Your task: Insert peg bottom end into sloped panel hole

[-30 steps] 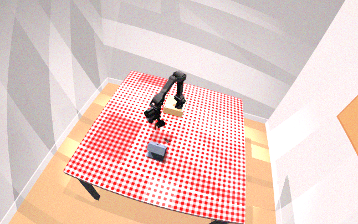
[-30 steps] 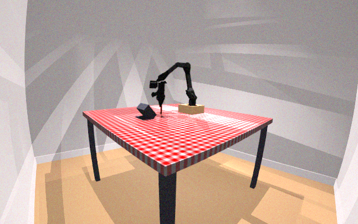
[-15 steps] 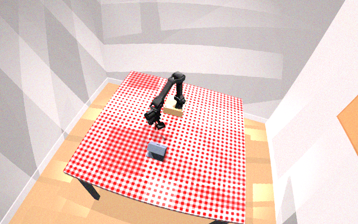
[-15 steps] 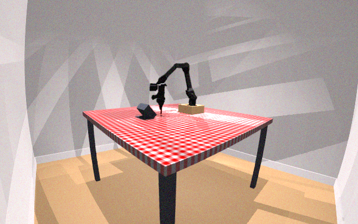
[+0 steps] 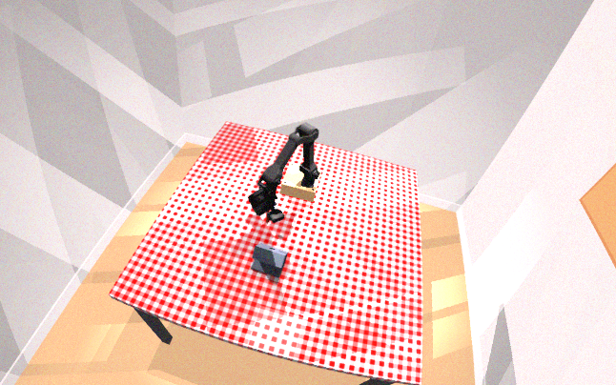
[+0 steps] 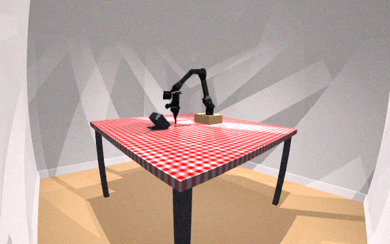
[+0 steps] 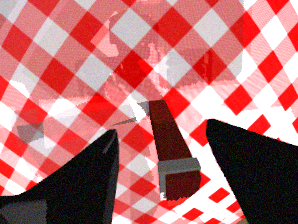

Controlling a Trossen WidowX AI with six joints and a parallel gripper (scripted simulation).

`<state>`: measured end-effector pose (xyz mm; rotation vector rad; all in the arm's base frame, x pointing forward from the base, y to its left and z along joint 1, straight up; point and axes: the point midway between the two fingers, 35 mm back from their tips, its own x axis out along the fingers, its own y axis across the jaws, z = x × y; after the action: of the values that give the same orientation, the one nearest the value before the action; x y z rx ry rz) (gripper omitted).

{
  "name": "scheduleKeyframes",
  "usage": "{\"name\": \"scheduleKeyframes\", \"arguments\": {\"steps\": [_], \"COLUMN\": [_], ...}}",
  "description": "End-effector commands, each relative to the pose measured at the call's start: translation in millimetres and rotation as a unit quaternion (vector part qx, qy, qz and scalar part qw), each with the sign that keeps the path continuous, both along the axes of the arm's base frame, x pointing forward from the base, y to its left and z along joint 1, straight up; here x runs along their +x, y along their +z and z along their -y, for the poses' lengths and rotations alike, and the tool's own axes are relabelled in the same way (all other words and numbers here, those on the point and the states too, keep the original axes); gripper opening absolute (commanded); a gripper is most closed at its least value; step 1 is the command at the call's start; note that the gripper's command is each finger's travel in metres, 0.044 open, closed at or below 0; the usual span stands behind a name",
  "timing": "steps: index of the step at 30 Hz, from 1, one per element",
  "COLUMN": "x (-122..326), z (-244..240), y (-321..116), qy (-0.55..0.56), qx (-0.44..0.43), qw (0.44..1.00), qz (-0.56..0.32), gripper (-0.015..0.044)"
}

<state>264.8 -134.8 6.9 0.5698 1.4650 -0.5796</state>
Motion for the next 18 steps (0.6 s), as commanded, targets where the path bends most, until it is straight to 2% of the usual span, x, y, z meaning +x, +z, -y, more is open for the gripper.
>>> {"name": "scheduleKeyframes", "arguments": {"steps": [1,5,8,18], "x": [0.2,0.2,0.2,0.8], "z": [0.0,0.0,0.0,0.2], "y": [0.2,0.2,0.2,4.8], "qy": [0.0,0.0,0.0,0.0], "qx": [0.0,0.0,0.0,0.0], "qw": [1.0,1.0,1.0,1.0], "qz": [0.0,0.0,0.0,0.0], "gripper": [0.0125,0.002,0.0,0.0]}}
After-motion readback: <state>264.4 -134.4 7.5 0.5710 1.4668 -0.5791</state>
